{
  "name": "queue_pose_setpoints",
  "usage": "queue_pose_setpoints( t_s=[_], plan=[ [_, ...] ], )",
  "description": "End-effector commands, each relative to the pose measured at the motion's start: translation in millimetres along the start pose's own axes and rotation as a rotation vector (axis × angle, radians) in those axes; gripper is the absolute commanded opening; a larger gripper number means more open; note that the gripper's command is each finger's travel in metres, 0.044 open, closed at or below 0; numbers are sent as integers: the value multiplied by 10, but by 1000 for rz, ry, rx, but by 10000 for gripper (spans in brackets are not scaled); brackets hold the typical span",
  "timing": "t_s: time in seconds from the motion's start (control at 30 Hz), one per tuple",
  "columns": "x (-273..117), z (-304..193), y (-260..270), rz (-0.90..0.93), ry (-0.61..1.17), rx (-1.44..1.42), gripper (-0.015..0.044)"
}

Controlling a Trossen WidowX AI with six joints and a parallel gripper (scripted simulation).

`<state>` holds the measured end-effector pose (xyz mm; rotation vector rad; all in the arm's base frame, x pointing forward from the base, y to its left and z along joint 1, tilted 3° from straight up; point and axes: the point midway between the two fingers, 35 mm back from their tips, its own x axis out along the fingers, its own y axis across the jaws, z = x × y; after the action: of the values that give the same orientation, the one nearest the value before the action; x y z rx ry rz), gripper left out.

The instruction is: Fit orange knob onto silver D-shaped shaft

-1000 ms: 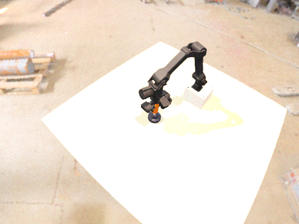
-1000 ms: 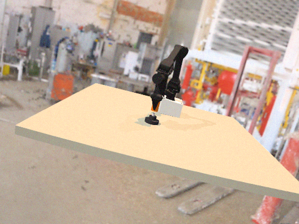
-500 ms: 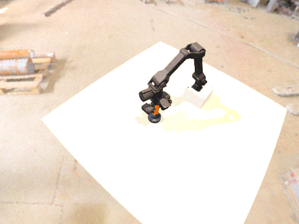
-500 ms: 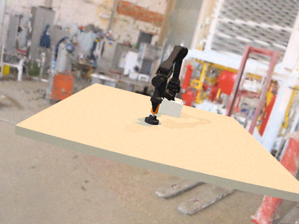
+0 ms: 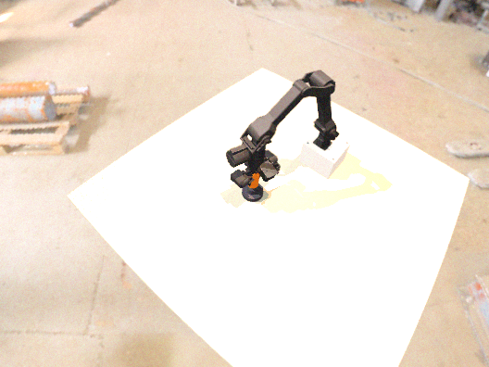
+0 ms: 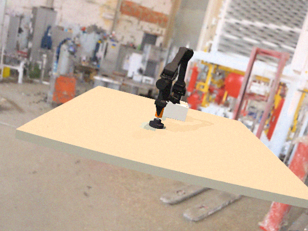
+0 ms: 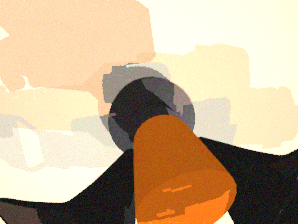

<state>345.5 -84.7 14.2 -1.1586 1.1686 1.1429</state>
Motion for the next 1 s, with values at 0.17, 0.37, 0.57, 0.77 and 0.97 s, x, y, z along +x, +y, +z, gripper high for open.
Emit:
queue_pose_setpoints(
  t_s=[0.17,0.37,0.57,0.77,0.97],
  plan=[
    [-7,-1,-20,-6,-1,2,0],
    [-41,3,-3,-6,-1,-7,0],
    [-57,10,28,-6,-1,-197,0],
    [-2,19,54,-6,-1,-208,0],
    [-4,19,53,-6,-1,-208,0]
  ],
)
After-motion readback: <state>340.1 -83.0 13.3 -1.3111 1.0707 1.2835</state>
